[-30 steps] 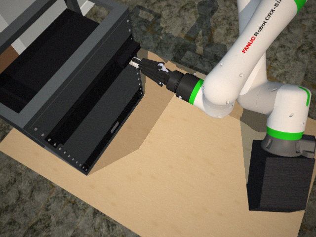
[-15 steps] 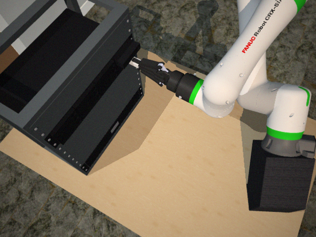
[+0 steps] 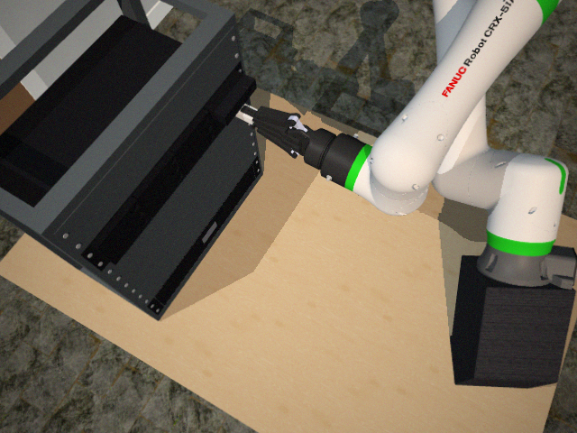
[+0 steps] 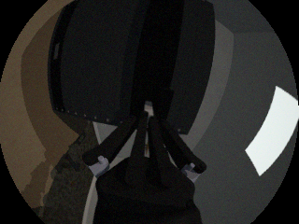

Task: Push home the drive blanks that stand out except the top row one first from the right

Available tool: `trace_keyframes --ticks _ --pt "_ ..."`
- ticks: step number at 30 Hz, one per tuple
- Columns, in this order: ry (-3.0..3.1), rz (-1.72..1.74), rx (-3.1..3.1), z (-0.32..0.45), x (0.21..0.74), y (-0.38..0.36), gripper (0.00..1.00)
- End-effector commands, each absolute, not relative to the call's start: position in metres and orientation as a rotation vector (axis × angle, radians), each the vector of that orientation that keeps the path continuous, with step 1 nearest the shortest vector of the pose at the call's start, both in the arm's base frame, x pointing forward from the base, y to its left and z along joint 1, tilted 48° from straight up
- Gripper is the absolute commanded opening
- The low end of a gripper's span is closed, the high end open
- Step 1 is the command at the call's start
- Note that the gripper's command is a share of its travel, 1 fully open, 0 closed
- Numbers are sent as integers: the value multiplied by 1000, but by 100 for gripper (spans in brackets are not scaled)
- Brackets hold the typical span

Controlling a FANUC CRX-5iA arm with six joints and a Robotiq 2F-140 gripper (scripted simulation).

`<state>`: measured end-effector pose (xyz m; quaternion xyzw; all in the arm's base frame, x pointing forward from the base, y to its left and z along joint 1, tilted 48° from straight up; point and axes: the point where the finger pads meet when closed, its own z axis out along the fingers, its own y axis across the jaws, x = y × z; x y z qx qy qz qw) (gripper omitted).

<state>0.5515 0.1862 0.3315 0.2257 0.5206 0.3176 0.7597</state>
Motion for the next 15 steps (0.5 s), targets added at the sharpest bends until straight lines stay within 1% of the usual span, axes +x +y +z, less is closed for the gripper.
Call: trace_keyframes --ticks 1,10,15 --pt "1133 693 491 332 553 187 0" --pt "1133 693 491 332 552 187 0" --pt "1134 693 491 328 541 187 0"
